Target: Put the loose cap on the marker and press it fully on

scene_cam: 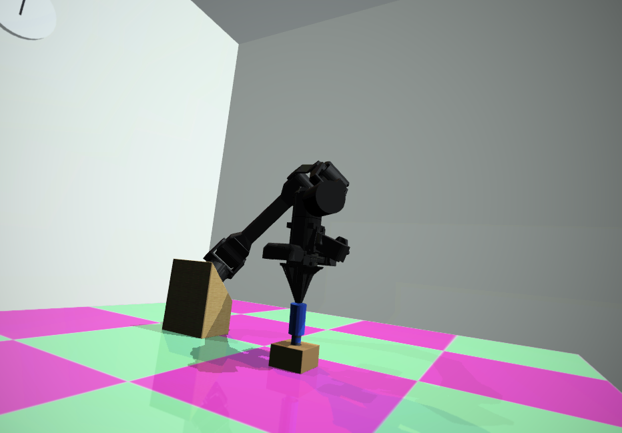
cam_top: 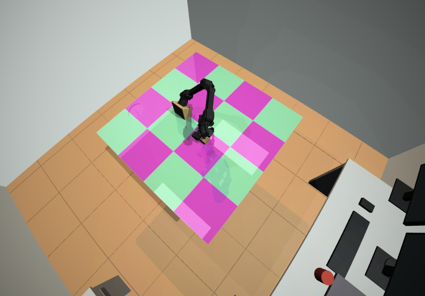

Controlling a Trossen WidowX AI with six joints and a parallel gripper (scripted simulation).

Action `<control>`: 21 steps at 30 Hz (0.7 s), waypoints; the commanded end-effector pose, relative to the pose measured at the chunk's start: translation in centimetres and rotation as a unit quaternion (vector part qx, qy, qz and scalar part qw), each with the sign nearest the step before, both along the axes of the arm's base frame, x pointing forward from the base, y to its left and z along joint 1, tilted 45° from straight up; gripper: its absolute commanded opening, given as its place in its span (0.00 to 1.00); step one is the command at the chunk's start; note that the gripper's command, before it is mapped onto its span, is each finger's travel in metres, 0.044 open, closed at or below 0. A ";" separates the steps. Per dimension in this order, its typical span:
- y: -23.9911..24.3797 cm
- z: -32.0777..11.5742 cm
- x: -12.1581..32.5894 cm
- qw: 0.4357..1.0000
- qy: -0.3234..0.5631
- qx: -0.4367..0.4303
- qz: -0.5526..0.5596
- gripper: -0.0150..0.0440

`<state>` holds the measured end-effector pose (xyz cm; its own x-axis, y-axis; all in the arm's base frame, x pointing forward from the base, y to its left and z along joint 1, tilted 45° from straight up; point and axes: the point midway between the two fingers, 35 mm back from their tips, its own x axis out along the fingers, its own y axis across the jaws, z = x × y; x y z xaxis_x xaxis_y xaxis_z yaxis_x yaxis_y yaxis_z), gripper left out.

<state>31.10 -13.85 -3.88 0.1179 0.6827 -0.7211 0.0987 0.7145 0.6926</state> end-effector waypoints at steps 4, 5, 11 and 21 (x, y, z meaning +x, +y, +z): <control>0.9 -0.7 0.1 1.000 0.002 0.003 -0.002 0.25; 0.9 -0.8 0.1 1.000 0.002 0.003 -0.002 0.25; 0.9 -0.8 0.2 1.000 0.002 0.003 -0.002 0.25; -2.0 1.6 0.0 1.000 -0.003 -0.003 -0.005 0.25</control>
